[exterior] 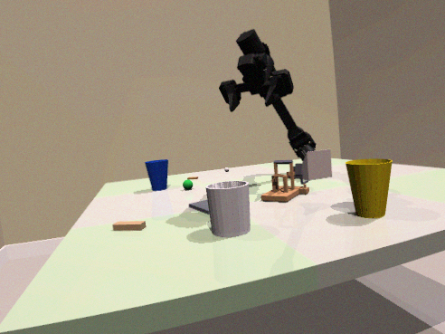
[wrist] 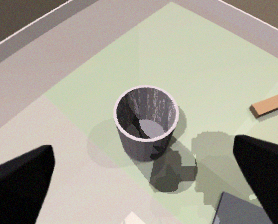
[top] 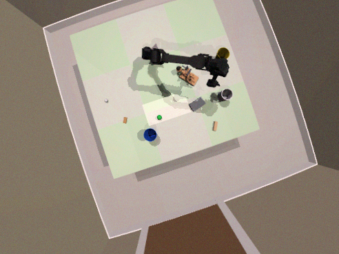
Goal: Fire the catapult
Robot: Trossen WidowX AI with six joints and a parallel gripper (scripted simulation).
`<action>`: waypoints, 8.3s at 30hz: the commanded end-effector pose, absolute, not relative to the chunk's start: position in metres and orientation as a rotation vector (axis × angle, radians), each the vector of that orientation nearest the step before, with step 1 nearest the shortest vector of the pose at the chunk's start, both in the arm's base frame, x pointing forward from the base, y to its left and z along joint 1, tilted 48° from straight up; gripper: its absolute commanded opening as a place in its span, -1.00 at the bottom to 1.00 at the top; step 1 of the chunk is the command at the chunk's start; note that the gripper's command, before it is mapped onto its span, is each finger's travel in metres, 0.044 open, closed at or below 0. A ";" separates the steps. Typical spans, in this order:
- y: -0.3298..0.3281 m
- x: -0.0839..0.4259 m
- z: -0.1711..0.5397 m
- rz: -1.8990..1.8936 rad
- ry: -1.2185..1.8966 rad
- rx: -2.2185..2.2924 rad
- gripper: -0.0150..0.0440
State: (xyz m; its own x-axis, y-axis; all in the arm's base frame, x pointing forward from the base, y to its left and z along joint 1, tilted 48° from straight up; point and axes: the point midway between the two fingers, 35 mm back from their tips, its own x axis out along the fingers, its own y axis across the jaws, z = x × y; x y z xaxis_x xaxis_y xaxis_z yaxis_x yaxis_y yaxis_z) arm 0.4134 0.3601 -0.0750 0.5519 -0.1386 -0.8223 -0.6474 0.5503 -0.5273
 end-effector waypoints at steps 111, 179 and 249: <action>0.189 0.142 -0.077 1.081 1.297 -3.306 -0.49; 0.116 0.138 -0.146 1.079 1.298 -3.306 -0.49; 0.296 0.215 -0.146 0.807 1.223 -2.138 1.00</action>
